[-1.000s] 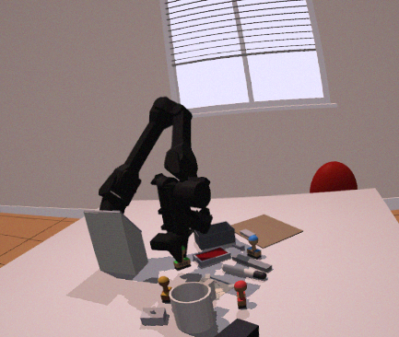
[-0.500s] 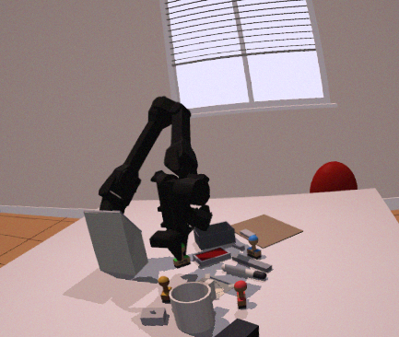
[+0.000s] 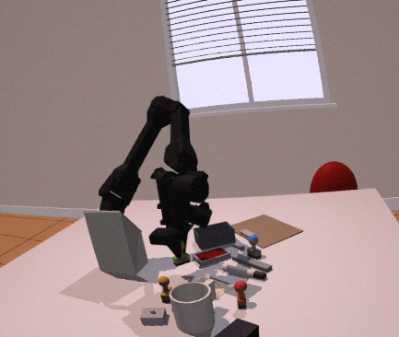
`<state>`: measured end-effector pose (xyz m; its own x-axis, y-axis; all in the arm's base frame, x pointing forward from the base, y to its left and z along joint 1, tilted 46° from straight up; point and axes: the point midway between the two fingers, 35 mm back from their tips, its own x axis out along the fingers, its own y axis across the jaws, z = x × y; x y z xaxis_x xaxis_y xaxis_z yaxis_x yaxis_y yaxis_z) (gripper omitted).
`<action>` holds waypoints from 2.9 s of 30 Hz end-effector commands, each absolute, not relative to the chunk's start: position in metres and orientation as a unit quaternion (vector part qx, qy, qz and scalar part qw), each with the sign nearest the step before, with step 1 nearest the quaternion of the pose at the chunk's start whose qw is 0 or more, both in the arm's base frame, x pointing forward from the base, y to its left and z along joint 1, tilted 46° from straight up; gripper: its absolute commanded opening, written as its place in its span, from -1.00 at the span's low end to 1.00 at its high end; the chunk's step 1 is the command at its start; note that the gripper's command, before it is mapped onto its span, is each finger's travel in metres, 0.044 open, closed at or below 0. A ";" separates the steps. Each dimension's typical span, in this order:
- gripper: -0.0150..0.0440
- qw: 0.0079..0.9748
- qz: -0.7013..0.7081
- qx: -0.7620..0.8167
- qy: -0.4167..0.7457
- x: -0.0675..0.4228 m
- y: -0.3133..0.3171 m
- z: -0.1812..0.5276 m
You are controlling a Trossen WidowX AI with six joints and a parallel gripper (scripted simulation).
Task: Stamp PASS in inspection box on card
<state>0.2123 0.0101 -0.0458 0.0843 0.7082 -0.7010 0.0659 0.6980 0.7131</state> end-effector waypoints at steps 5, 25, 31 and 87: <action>-0.49 0.673 0.240 0.301 0.631 0.213 0.006 -0.042; -0.49 0.673 0.240 0.300 0.631 0.212 -0.001 -0.035; -0.49 0.673 0.240 0.300 0.631 0.212 -0.003 -0.033; -0.49 0.673 0.243 0.302 0.630 0.263 0.049 0.049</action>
